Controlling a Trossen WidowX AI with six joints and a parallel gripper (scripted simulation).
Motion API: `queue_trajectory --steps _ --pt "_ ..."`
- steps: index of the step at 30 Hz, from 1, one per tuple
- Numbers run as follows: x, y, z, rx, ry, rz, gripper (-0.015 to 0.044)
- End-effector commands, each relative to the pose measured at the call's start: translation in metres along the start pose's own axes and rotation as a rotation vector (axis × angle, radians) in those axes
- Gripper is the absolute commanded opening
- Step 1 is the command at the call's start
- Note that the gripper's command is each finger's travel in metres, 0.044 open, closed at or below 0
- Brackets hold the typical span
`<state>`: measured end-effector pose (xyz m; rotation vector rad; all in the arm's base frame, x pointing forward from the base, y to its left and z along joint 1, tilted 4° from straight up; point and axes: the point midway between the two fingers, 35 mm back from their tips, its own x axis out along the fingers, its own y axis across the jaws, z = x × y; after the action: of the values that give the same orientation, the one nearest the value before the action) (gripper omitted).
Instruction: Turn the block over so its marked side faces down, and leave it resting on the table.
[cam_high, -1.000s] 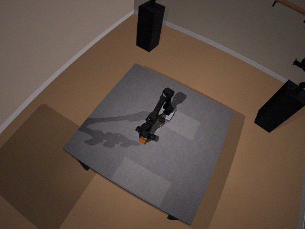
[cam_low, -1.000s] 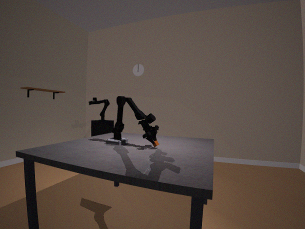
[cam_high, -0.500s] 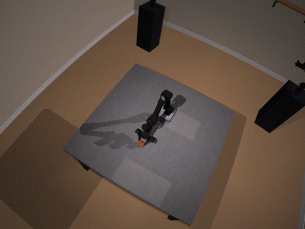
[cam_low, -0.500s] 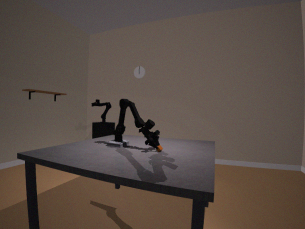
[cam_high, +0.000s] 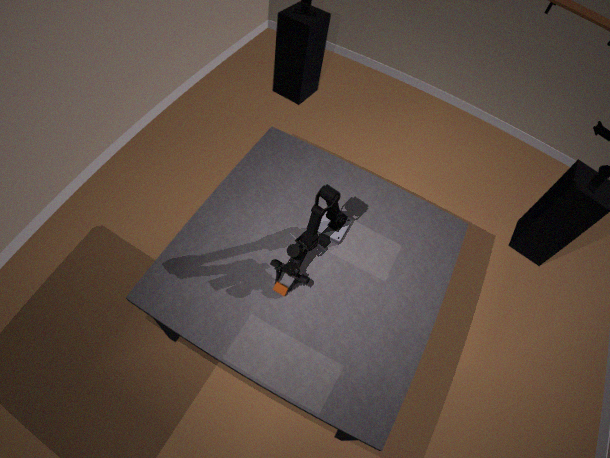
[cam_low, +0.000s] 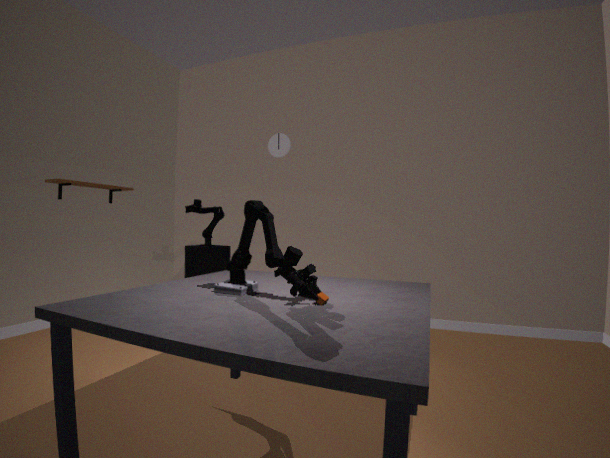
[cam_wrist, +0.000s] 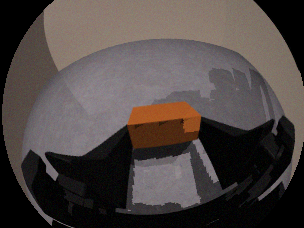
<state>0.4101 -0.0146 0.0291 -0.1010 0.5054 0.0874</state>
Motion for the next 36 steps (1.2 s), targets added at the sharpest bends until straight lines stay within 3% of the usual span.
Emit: queue_trajectory --steps 1,12,31,36 --pt "-0.003 0.002 -0.014 0.008 -0.034 0.007 0.0000" --pt "-0.018 0.004 -0.018 -0.002 -0.179 0.008 0.0000" --pt "-0.021 0.004 -0.015 -0.003 -0.205 0.008 0.0000" --pt "-0.021 0.004 -0.015 -0.003 -0.205 0.008 0.0131"
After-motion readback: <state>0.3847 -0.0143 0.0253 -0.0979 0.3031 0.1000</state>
